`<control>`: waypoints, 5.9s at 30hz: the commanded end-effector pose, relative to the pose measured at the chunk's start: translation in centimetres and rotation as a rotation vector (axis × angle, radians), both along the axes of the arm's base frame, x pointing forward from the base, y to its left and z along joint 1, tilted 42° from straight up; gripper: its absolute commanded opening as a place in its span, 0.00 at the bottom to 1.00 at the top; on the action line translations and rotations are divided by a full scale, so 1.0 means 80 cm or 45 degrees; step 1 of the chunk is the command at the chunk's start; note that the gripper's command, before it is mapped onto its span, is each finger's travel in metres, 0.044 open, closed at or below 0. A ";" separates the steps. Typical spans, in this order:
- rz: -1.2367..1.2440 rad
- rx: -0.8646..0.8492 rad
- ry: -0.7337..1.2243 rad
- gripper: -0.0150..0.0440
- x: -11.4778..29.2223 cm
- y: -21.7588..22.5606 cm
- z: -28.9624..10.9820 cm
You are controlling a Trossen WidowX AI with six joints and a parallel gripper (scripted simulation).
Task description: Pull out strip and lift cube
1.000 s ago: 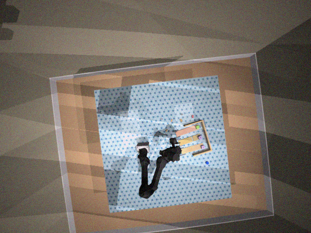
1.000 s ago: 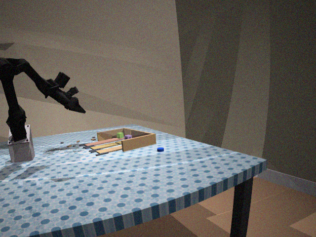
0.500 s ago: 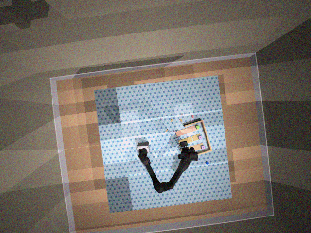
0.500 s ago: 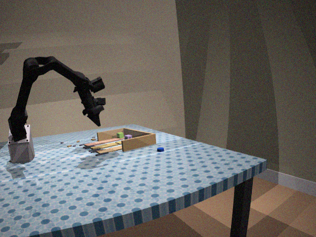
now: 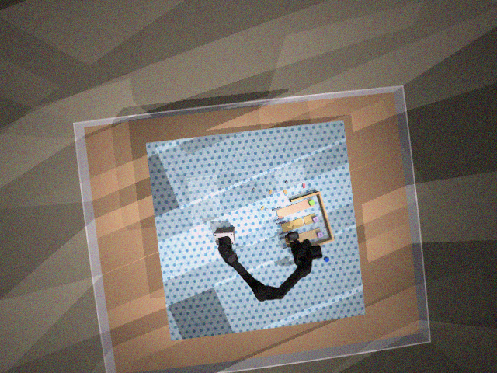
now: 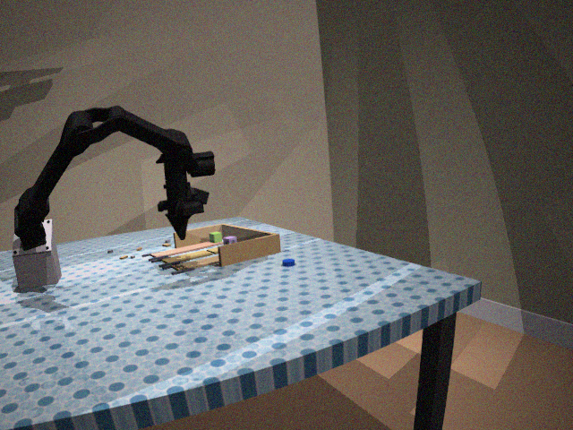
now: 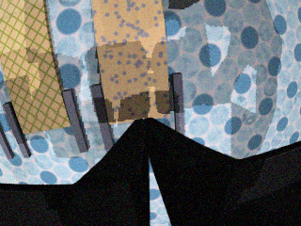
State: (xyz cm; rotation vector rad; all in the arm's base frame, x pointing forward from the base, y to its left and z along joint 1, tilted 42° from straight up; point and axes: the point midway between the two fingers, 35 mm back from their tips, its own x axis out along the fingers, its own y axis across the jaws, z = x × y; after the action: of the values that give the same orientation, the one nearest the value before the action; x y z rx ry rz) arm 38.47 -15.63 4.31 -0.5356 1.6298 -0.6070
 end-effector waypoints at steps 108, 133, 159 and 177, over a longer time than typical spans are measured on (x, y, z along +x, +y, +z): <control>-0.005 0.002 0.005 0.25 -0.030 -0.058 -0.067; -0.005 0.002 0.008 0.25 -0.078 -0.056 -0.063; -0.005 0.002 0.012 0.25 -0.127 -0.053 -0.058; -0.005 0.002 0.014 0.25 -0.161 -0.050 -0.054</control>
State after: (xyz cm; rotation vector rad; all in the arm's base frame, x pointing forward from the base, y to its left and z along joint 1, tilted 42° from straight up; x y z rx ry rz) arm 26.73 -19.46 0.36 -0.5424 1.6184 -0.6077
